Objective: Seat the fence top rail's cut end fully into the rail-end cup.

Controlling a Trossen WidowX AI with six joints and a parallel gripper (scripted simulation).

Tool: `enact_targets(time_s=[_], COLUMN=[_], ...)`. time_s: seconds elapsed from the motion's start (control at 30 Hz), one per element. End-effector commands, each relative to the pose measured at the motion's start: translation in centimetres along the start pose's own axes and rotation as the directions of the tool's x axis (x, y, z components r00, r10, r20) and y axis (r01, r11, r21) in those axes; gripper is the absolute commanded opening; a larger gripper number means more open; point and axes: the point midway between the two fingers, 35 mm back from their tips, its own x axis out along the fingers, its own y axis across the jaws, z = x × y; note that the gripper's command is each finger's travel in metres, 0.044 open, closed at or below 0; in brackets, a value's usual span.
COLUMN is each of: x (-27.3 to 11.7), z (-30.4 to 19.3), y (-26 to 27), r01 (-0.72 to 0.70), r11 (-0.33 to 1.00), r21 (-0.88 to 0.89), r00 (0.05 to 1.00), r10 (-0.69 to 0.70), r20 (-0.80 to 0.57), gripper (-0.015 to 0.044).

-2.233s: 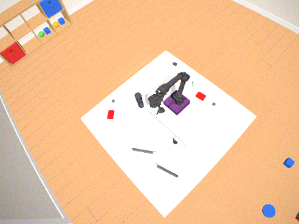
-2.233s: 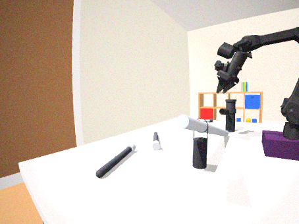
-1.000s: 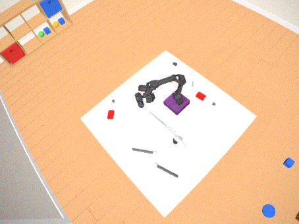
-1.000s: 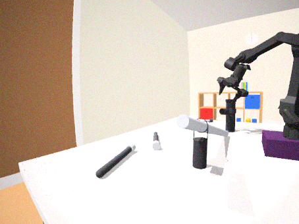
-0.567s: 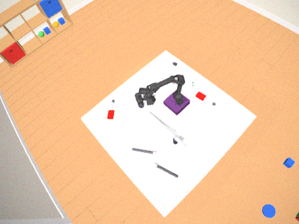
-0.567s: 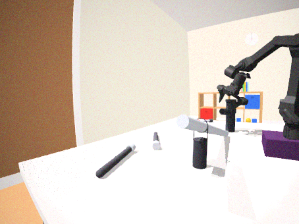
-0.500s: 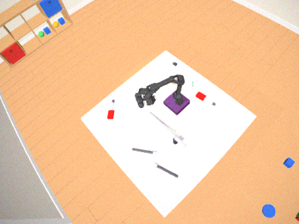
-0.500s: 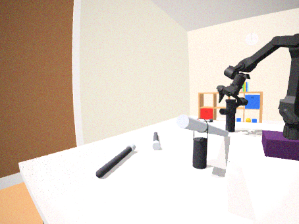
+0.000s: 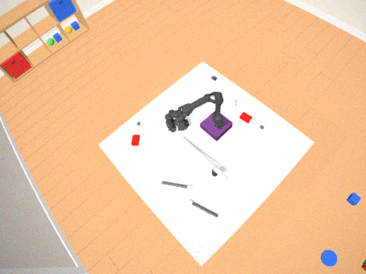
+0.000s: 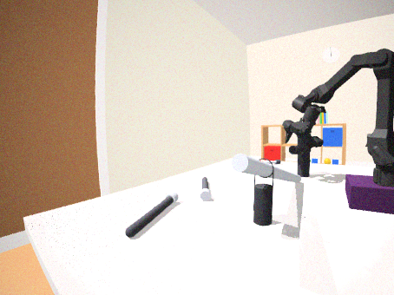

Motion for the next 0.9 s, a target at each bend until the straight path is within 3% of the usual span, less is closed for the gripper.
enact_targets(time_s=[0.0,0.67,0.87], x=[0.7,3.8,3.9], z=[0.0,0.1,0.1], y=[0.1,0.3,0.3], r01=[-0.004,-0.004,-0.004], r11=[1.0,1.0,1.0], r21=[0.002,0.002,0.002], r00=[1.0,1.0,1.0], r10=[0.004,0.004,0.004], r20=[0.001,0.001,0.001], gripper=[0.044,0.044,0.0282])
